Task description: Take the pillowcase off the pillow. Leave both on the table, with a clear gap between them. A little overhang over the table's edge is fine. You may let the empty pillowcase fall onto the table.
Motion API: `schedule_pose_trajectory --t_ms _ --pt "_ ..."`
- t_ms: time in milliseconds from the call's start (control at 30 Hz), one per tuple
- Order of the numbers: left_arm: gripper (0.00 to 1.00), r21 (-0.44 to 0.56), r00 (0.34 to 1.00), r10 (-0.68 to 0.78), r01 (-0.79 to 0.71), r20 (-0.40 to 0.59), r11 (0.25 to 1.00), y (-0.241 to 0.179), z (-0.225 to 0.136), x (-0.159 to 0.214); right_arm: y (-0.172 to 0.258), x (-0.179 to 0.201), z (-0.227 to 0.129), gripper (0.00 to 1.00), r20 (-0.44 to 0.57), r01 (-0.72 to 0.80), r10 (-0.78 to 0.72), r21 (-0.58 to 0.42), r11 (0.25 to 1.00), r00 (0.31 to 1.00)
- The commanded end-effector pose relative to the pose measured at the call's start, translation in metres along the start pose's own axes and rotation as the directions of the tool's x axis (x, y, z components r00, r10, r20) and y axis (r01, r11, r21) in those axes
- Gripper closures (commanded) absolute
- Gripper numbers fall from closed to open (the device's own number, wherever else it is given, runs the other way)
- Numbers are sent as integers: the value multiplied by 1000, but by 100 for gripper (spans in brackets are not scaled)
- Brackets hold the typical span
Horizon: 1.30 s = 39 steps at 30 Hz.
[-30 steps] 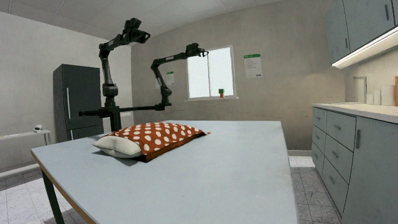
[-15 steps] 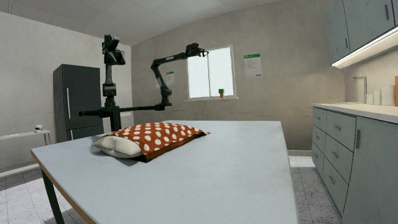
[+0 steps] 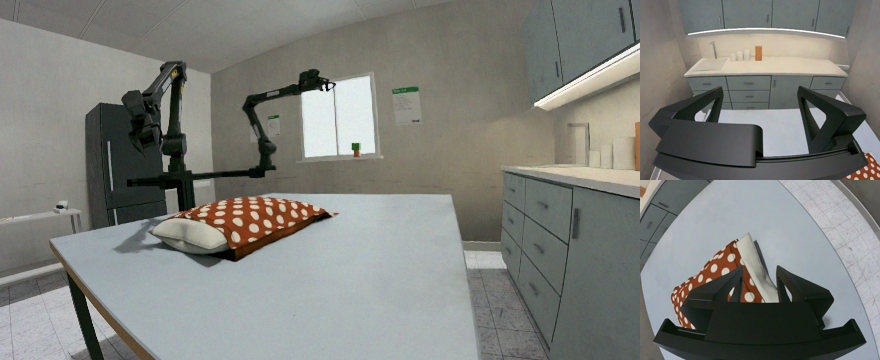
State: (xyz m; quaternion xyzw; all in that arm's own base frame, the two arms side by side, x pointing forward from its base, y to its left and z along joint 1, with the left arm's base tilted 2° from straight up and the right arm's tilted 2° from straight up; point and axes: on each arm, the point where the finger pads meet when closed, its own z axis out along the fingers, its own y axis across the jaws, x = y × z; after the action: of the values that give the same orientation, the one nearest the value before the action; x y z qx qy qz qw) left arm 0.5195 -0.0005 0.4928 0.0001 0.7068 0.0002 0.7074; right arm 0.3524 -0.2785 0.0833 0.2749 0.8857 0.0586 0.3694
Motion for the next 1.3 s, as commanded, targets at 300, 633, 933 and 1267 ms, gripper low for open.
schedule_pose_trajectory --t_ms 300,633,933,1267 --pt "0 -4 999 -13 13 31 1000 4 -5 -17 -91 117 -10 56 -142 -341 338 4 940 930" --pt "0 -4 999 -13 13 31 1000 4 -5 -17 -116 194 -21 56 -191 -579 568 -3 815 801" --pt "0 -4 999 -13 13 31 1000 4 -5 -17 -125 243 -19 56 -218 -709 692 1 705 688" --pt "0 -4 999 -13 13 31 1000 4 -5 -17 -119 260 -21 56 -245 -764 743 15 645 623"
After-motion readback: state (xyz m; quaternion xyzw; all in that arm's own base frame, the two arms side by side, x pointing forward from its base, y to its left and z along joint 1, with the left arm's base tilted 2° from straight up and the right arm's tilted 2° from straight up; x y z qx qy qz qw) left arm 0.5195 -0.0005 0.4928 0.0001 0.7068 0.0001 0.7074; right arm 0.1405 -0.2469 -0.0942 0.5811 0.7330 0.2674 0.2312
